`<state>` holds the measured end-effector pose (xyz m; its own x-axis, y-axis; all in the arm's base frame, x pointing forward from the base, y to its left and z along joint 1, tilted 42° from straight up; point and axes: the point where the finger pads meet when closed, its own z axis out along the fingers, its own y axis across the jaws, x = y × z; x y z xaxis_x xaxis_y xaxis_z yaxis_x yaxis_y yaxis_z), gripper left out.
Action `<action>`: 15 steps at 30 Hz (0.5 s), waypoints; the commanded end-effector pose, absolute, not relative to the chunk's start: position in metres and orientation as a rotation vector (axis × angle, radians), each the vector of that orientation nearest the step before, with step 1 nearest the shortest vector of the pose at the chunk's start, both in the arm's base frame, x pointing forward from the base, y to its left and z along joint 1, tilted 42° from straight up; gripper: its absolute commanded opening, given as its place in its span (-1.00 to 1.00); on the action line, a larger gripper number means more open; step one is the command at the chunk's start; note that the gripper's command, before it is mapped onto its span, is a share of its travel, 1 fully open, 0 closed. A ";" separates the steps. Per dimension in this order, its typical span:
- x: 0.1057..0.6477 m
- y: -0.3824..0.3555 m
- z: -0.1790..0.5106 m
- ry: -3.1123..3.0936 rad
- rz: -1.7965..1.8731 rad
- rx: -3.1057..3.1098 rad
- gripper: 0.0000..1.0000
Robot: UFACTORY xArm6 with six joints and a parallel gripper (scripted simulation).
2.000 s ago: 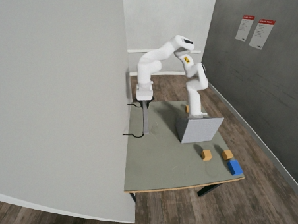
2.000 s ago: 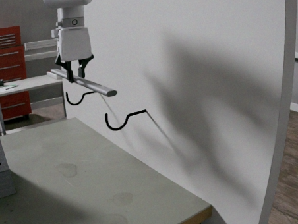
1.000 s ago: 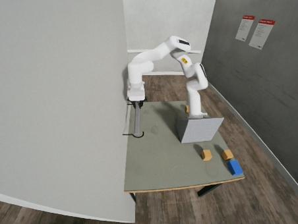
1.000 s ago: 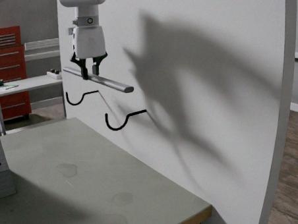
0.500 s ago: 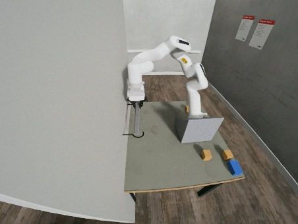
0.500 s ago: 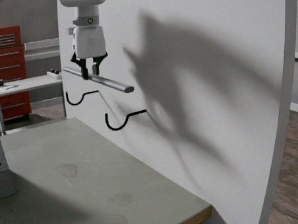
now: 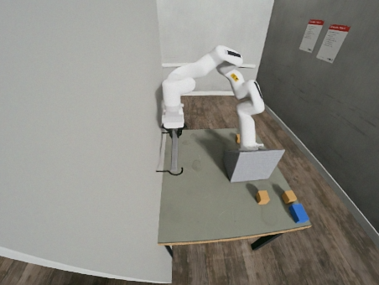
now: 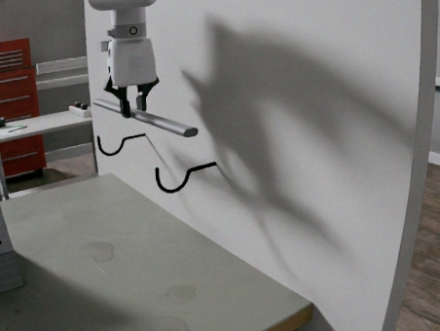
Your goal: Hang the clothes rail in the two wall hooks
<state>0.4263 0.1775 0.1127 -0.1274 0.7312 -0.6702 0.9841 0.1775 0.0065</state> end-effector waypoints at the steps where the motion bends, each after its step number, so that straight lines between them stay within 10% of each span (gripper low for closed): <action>1: 0.427 0.179 0.114 1.921 -0.606 1.609 -1.00; 15: 0.430 0.165 0.098 1.921 -0.606 1.609 -1.00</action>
